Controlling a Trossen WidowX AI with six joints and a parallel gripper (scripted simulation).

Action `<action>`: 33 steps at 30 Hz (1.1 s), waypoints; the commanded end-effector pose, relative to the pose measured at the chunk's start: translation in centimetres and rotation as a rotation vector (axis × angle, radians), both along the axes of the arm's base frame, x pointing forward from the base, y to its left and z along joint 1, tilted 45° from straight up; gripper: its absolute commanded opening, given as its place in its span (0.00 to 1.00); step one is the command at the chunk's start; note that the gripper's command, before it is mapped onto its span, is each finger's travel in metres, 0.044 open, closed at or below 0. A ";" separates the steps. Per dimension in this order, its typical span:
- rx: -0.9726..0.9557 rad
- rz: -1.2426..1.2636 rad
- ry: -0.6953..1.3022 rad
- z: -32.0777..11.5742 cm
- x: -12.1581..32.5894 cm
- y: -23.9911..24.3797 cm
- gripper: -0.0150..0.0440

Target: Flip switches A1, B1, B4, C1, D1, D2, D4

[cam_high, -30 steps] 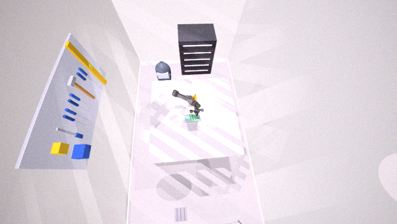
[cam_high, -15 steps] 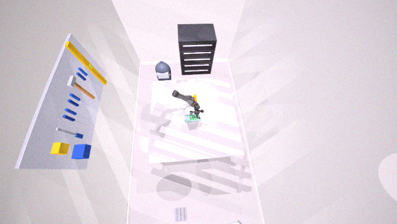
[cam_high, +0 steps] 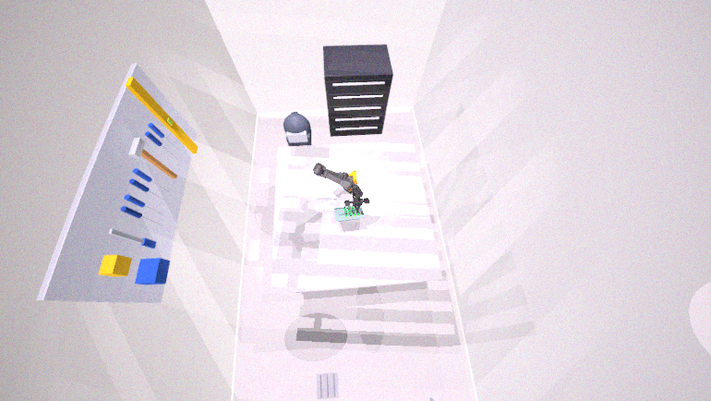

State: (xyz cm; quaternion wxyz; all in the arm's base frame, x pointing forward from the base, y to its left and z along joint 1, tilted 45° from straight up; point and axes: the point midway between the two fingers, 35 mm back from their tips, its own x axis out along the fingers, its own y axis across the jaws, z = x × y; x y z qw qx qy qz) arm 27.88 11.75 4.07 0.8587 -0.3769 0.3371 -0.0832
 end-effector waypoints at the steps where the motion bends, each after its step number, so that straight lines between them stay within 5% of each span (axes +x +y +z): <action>1: -0.003 0.003 0.005 -0.1 0.0 0.0 0.25; 33: -0.003 0.003 0.005 -0.3 0.3 -0.2 0.25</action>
